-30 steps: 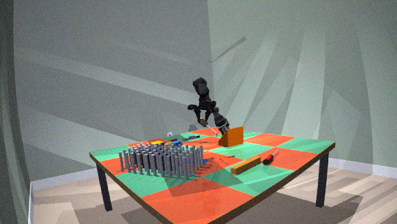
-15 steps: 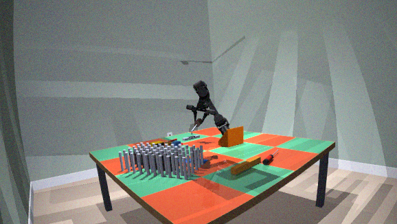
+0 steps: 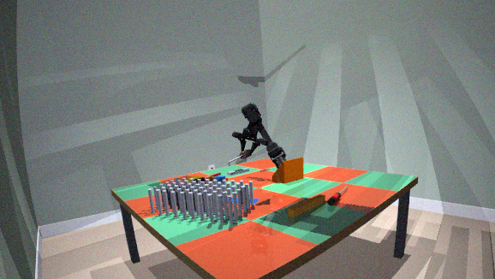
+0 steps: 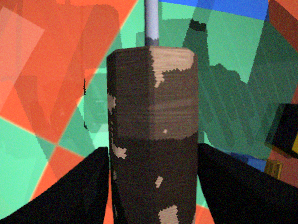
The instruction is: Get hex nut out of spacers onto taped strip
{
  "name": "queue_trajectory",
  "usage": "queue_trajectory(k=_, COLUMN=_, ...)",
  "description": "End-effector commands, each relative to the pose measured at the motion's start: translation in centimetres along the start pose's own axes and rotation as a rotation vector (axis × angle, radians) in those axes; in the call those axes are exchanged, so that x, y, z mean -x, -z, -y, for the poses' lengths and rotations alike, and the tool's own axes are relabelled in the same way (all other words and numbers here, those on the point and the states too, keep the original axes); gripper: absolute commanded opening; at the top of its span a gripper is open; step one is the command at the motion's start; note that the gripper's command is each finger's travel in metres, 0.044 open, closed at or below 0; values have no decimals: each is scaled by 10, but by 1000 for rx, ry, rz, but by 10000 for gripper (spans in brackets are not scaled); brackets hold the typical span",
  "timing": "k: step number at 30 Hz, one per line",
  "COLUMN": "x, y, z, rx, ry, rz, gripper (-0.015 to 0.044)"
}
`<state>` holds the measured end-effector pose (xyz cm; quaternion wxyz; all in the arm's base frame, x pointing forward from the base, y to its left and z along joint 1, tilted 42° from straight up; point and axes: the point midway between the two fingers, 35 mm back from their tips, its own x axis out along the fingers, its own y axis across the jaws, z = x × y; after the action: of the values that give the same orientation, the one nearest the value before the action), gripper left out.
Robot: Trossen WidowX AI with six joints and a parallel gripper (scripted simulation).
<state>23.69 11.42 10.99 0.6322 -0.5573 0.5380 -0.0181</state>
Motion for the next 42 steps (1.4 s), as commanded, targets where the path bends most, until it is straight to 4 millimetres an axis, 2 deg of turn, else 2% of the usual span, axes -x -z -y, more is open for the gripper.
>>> queue_trajectory(k=1, x=-11, y=-1, z=-2, rx=-2, ry=3, rz=7, gripper=0)
queue_trajectory(k=16, x=-80, y=8, z=-19, rx=-4, ry=-6, rz=13, gripper=0)
queue_trajectory(k=31, x=-138, y=39, z=-35, rx=-4, ry=12, rz=8, gripper=0)
queue_trajectory(k=42, x=-142, y=40, z=-37, rx=-3, ry=15, rz=7, gripper=0)
